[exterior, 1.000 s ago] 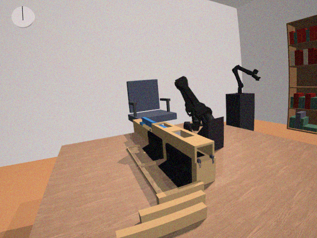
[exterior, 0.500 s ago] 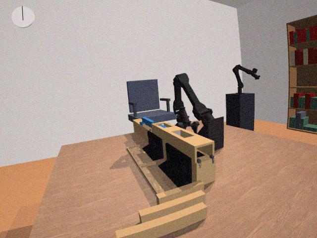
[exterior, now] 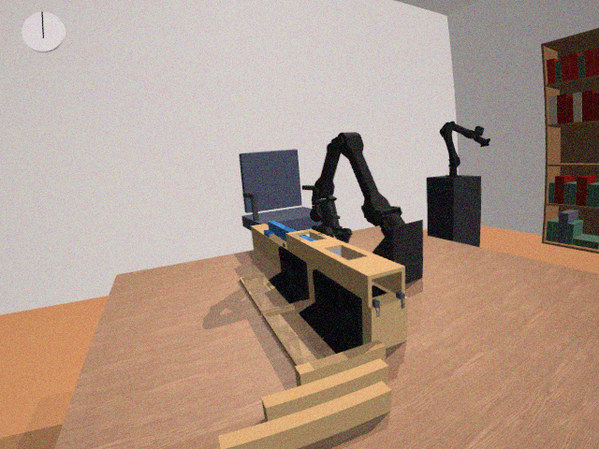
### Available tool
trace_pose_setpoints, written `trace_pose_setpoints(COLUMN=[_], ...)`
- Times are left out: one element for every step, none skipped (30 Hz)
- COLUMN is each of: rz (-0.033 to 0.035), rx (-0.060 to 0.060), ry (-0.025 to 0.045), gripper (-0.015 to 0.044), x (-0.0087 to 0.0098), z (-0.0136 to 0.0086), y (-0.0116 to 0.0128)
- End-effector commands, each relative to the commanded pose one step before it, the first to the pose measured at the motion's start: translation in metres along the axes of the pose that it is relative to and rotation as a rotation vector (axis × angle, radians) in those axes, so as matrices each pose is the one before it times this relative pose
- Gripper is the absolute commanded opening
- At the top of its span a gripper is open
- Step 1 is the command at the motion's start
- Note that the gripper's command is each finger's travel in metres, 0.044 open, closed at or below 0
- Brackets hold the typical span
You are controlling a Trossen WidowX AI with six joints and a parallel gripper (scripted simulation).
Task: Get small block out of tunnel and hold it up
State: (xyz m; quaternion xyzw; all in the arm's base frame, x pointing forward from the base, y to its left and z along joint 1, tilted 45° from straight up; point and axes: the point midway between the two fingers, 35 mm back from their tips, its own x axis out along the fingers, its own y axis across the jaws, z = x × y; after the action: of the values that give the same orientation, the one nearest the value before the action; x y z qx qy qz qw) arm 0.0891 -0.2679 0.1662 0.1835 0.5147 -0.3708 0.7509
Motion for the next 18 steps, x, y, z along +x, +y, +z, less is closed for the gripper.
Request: trace_pose_setpoints(rz=[-0.01674,-0.00622,-0.00658,-0.00712,-0.00753,-0.00864,-0.00910,-0.00950,-0.00991,-0.01031,-0.01072,-0.01114,-0.01155,-0.01197,-0.01239,-0.01306,-0.01359,-0.01439], rx=[-0.1268,-0.0351,-0.0350,-0.0346,-0.0344,-0.0349,-0.0351,-0.0349,-0.0348,-0.0346,-0.0345,-0.0343,-0.0342,-0.0340,-0.0338,-0.0343,-0.0343,-0.0344], ry=[-0.09885,-0.02332,-0.02328,-0.02253,-0.02230,-0.02204,-0.02213,-0.02203,-0.02191,-0.02179,-0.02166,-0.02152,-0.02138,-0.02122,-0.02105,-0.02126,-0.02119,-0.02100], gripper=[0.0440,0.0440,0.0440,0.0440,0.0440,0.0440,0.0440,0.0440,0.0440,0.0440,0.0440,0.0440,0.0440,0.0440,0.0440,0.0440,0.0440,0.0440], x=[-0.01160,-0.00217,-0.00219,-0.00207,-0.00205,-0.00217,-0.00220,-0.00222,-0.00224,-0.00226,-0.00228,-0.00229,-0.00231,-0.00232,-0.00234,-0.00240,-0.00243,-0.00254], z=[0.02094,0.00481,0.00489,0.00472,0.00472,0.00482,0.00491,0.00496,0.00501,0.00505,0.00509,0.00513,0.00516,0.00518,0.00521,0.00532,0.00537,0.00548], y=[0.00695,0.00125,0.00114,0.00093,0.00080,0.00058,0.00046,0.00033,0.00020,0.00006,-0.00008,-0.00022,-0.00037,-0.00052,-0.00067,-0.00084,-0.00100,-0.00126])
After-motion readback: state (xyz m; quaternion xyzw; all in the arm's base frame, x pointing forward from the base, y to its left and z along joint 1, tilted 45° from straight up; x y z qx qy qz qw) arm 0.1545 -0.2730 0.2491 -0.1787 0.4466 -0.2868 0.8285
